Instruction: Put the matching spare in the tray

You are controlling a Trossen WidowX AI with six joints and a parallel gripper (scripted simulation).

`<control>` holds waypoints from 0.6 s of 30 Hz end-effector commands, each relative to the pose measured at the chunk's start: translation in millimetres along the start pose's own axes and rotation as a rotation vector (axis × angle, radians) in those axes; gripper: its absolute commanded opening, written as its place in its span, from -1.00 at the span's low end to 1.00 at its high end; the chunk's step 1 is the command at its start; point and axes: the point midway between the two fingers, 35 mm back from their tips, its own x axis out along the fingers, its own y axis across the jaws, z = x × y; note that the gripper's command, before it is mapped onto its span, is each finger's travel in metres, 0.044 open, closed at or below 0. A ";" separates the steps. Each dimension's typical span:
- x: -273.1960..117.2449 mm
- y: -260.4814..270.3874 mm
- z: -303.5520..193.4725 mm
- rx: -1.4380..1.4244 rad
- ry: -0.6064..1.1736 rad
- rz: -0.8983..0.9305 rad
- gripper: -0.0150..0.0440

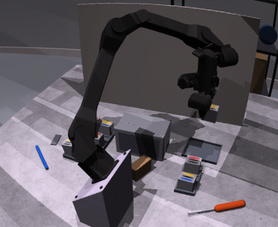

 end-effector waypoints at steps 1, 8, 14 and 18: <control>6.9 -1.0 0.3 0.005 -0.003 -0.001 -0.49; 16.3 -2.0 -0.1 0.005 -0.002 -0.001 -0.49; 24.3 -2.8 -0.3 0.005 -0.002 -0.001 -0.49; 29.6 -3.1 -0.4 0.005 -0.002 -0.002 -0.49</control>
